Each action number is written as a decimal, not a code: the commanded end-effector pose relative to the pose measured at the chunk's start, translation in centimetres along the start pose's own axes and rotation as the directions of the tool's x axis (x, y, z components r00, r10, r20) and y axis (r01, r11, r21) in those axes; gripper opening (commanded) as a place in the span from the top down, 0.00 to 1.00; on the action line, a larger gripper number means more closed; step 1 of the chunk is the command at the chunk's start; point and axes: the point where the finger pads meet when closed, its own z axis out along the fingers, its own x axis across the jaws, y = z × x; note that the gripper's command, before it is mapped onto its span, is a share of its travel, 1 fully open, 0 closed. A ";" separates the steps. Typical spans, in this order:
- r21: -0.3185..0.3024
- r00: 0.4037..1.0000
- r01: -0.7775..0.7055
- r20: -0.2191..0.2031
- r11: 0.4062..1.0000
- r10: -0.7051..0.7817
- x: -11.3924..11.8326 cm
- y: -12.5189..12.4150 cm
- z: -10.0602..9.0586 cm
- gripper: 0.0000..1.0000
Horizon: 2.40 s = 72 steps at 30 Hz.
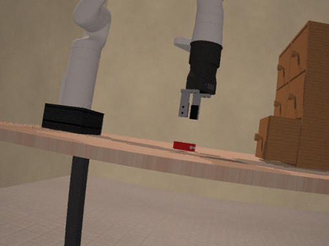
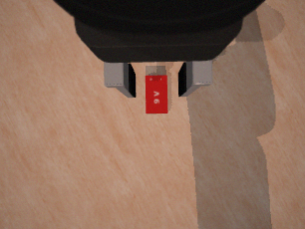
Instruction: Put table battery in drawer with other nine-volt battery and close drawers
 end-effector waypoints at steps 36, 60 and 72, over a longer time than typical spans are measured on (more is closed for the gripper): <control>-0.001 1.000 0.000 0.000 1.000 0.000 0.0 0.0 0.0 0.19; -0.001 1.000 0.000 0.000 1.000 0.000 0.0 0.1 2.2 0.19; -0.001 1.000 0.000 0.000 1.000 0.000 0.0 0.1 3.9 0.19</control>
